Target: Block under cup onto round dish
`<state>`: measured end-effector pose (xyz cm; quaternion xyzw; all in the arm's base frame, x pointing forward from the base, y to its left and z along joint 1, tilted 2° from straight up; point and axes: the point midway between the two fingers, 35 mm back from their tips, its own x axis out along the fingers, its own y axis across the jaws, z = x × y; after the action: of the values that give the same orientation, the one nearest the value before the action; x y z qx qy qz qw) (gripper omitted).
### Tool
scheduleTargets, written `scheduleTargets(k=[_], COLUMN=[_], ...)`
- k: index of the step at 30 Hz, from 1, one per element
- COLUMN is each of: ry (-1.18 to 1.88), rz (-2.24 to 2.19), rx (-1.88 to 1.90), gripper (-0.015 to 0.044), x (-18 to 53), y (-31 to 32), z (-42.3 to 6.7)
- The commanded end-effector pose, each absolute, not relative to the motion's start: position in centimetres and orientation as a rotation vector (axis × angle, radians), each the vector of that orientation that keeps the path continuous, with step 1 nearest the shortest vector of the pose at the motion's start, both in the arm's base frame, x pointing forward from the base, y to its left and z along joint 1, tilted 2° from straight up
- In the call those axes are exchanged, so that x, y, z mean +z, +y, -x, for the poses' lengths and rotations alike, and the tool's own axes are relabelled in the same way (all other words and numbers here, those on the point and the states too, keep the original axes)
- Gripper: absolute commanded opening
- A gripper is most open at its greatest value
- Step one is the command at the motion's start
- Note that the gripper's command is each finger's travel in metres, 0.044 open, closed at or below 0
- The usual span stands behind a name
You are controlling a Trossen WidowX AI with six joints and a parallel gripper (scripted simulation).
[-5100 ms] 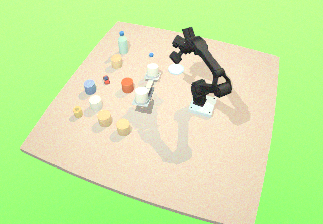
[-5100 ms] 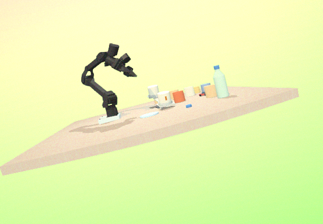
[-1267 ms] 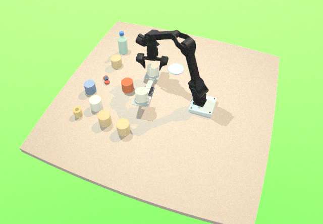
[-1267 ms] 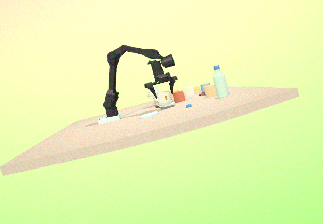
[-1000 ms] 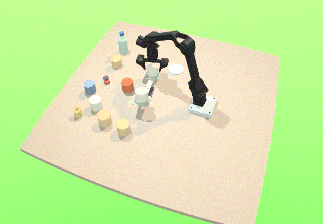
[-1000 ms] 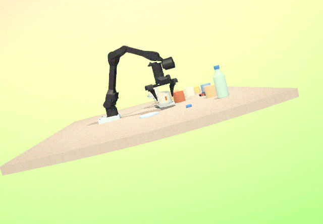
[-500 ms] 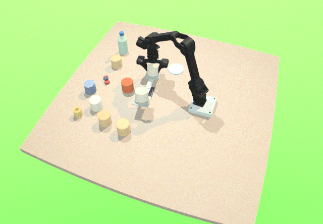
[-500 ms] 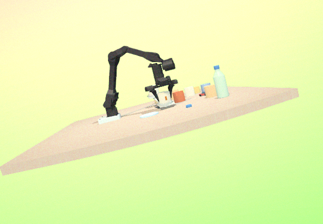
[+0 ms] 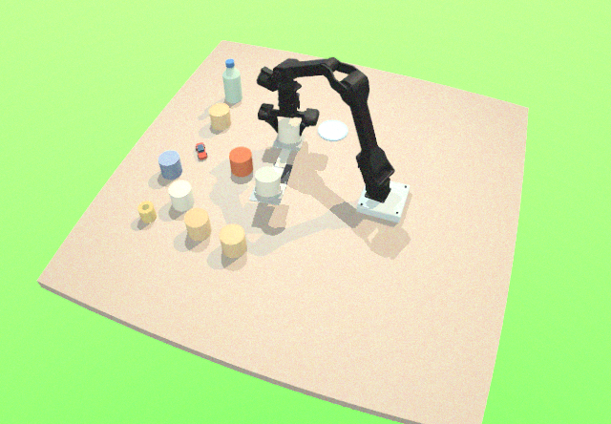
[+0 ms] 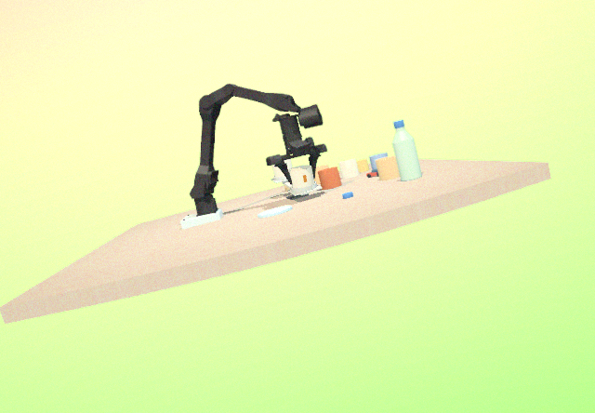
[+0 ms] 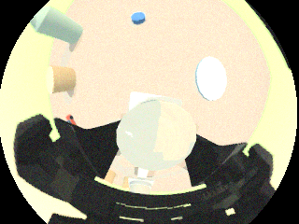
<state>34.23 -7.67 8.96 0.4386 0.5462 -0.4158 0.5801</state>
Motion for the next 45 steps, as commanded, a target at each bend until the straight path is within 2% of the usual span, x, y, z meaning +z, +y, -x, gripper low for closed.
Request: scheduleTargets(k=[1, 45], ry=[1.263, 1.262], rz=[-1.029, -1.029], rx=[-0.968, -0.968], gripper=[0.0000, 0.0000], x=[9.8, 15.6], y=[-7.8, -7.8], z=[-34.6, -34.6])
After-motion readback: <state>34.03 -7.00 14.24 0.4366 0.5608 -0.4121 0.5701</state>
